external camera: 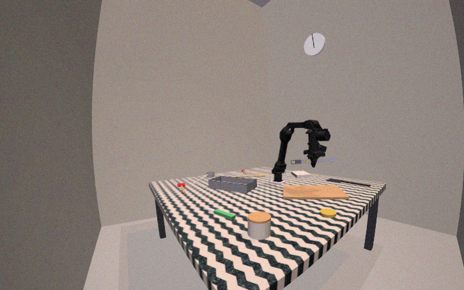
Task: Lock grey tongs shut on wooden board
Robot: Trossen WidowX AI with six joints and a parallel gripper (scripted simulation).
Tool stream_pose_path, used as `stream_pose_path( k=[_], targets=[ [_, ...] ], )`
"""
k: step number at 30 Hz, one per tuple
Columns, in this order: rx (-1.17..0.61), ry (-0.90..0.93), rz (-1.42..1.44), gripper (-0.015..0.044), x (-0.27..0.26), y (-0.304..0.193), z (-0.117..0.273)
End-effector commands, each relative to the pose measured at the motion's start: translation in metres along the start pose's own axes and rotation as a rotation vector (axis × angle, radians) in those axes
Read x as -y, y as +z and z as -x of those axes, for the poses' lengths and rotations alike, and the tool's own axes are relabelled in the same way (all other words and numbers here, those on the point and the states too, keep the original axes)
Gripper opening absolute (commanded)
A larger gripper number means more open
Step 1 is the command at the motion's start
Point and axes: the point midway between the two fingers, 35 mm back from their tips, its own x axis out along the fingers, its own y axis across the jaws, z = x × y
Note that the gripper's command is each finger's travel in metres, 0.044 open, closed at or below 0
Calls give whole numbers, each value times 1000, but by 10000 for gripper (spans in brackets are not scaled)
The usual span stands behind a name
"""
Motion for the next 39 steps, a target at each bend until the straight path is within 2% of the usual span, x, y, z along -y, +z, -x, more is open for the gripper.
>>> stream_pose_path(
  k=[1, 39],
  targets=[
    [-3, -1, -6, -150, 1, 0, -5],
    [-3, 0, -6, -150, 5, 2, -68]
  ],
)
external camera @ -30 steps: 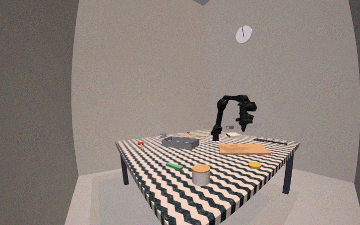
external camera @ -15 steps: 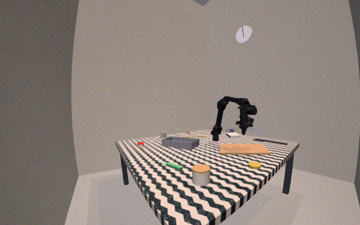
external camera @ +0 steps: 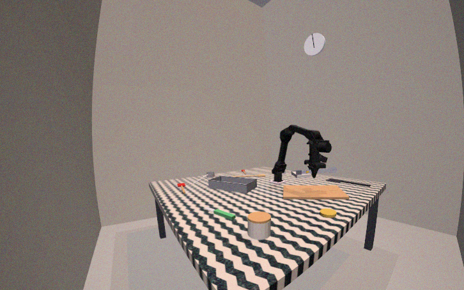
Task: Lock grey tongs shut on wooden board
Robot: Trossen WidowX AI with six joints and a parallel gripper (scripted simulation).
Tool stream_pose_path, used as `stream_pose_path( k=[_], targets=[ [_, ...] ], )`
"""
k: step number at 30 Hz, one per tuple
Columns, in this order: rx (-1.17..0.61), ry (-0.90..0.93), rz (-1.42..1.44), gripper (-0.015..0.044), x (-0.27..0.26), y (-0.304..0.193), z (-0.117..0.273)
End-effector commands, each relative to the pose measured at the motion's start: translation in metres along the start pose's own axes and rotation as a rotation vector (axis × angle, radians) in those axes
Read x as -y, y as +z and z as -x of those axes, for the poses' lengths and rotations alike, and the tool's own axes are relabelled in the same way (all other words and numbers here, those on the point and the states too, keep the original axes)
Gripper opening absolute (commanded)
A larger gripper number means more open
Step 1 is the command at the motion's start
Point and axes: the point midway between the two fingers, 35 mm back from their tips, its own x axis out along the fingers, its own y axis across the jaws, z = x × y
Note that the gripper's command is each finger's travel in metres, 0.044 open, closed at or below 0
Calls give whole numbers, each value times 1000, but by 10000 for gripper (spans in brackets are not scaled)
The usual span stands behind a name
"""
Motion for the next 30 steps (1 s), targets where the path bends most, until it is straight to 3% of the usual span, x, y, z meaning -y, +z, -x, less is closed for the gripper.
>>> stream_pose_path(
  k=[1, 30],
  targets=[
    [-2, -1, -6, -150, 0, -1, -7],
    [-2, 1, -6, -150, -5, -3, -50]
  ],
)
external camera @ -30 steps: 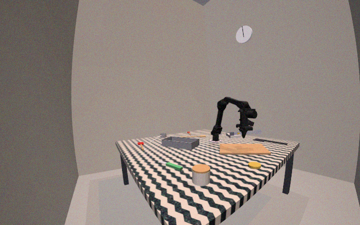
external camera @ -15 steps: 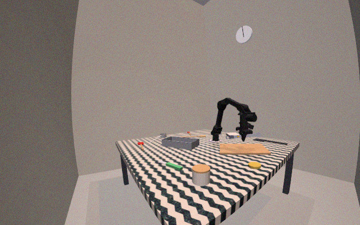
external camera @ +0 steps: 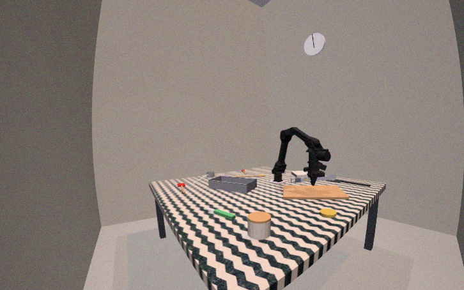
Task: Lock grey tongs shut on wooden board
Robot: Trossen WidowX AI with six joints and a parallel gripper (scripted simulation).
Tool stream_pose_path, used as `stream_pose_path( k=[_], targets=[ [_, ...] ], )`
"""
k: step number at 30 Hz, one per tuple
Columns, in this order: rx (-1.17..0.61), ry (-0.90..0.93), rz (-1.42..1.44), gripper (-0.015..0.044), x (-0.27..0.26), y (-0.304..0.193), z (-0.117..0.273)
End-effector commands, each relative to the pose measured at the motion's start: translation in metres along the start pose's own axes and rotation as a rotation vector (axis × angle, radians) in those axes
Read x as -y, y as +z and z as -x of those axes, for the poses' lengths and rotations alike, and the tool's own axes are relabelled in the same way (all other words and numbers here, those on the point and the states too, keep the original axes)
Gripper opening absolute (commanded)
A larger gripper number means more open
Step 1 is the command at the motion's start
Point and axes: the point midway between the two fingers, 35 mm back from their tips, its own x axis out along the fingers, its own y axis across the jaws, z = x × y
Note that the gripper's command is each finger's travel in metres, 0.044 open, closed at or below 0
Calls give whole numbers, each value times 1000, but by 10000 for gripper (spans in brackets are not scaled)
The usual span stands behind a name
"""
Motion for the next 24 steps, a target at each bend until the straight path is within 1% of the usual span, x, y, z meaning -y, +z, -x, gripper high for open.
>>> stream_pose_path(
  k=[1, 2, 24],
  targets=[
    [-1, -2, -6, -150, 0, 0, -2],
    [-1, -2, -6, -150, 0, 0, -2],
    [0, 0, 0, 427, 0, 0, -1]
  ],
)
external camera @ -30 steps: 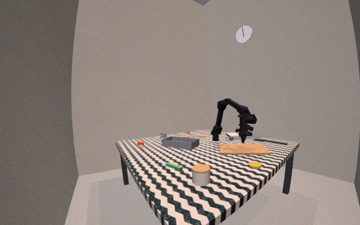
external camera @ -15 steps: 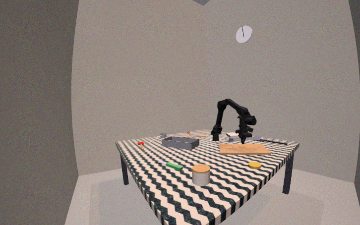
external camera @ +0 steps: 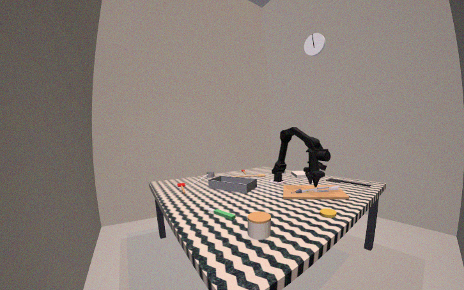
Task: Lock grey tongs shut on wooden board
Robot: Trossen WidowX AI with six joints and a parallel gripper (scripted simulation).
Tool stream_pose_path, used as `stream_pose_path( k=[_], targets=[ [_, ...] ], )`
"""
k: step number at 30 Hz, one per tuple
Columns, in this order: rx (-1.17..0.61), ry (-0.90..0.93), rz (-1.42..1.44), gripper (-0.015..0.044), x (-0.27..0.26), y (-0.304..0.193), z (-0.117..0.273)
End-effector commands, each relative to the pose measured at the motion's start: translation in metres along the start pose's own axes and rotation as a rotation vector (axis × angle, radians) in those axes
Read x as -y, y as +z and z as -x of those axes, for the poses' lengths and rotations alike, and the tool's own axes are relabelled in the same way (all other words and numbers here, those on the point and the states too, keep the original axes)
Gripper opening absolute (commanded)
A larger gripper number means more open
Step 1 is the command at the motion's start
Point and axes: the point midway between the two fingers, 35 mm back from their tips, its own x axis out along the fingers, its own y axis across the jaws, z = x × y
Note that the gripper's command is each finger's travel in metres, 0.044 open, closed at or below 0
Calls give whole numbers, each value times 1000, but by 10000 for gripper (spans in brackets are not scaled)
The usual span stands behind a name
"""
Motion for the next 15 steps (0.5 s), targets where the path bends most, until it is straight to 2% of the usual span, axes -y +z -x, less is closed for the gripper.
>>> stream_pose_path(
  k=[1, 6, 15],
  targets=[
    [0, 0, 0, 440, 0, 0, 0],
    [1, -2, -6, 440, 2, -20, 16],
    [-13, -1, -8, 440, -25, -129, 100]
  ],
)
